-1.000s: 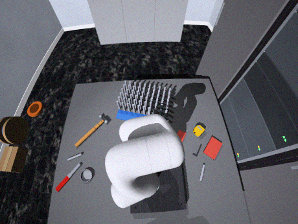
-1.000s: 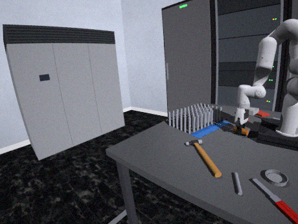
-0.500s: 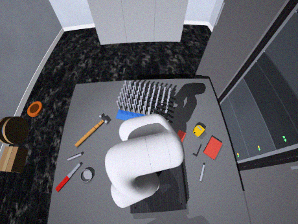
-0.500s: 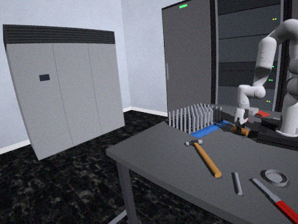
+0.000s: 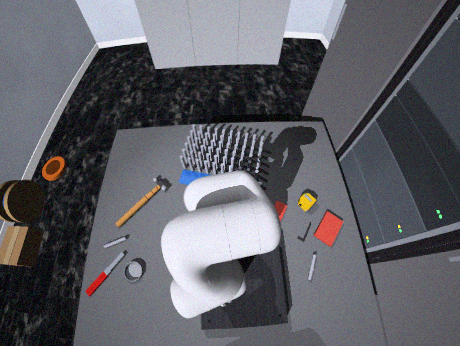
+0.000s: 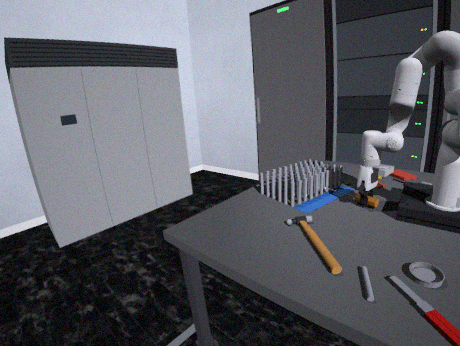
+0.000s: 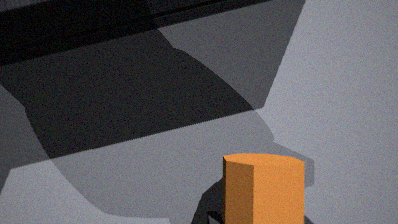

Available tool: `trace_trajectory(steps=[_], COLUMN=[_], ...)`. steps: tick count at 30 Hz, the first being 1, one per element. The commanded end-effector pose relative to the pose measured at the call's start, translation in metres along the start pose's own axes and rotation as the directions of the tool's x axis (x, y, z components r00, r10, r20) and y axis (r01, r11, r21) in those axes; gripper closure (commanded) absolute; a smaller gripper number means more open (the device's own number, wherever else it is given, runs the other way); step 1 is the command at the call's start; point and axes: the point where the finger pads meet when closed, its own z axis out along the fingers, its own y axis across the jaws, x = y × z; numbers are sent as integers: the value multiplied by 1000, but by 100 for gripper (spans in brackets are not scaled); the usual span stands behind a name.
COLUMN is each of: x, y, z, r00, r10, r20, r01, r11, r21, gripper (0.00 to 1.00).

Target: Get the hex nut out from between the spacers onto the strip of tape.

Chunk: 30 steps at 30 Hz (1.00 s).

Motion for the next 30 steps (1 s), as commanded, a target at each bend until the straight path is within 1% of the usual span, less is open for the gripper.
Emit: trace_trajectory(steps=[1, 4, 19, 21, 30], x=[-15, -19, -72, -72, -97], y=[0, 0, 0, 0, 0], z=[0, 0, 0, 0, 0], r00=[1000, 1000, 1000, 1000, 1000], r10=[0, 0, 0, 0, 0], r20=[1, 1, 1, 1, 1], r01=[0, 0, 0, 0, 0], r11=[1000, 1000, 1000, 1000, 1000], r21=[-3, -3, -3, -3, -3], gripper=[100, 100, 100, 100, 100])
